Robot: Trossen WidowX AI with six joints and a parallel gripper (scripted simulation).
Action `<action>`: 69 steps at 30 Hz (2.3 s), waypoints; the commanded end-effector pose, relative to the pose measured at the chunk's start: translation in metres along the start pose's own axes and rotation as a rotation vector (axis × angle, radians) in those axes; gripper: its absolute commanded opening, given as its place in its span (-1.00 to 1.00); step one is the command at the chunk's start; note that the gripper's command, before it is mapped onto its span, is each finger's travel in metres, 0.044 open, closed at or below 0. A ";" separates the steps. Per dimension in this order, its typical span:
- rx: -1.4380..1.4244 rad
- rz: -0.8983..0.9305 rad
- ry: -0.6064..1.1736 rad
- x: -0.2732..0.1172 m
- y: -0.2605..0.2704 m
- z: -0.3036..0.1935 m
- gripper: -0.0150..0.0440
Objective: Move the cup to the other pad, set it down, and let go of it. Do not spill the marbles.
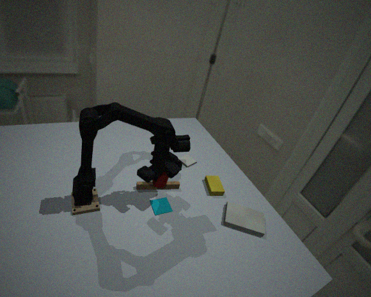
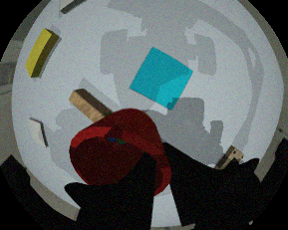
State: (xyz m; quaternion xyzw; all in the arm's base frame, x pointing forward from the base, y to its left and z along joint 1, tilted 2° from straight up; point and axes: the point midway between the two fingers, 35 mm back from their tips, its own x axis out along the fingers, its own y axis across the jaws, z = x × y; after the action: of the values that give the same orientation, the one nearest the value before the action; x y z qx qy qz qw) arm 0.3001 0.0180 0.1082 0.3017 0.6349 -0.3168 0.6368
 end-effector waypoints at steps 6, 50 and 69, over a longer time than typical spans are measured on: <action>-0.004 0.001 -0.007 -0.002 -0.012 0.015 -0.49; -0.004 -0.002 -0.011 0.012 -0.052 0.062 -0.49; -0.004 -0.002 -0.011 0.036 -0.053 0.063 -0.49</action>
State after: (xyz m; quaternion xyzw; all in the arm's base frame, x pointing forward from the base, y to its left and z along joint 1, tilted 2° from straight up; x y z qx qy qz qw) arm 0.2974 -0.0643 0.0766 0.3002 0.6329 -0.3185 0.6387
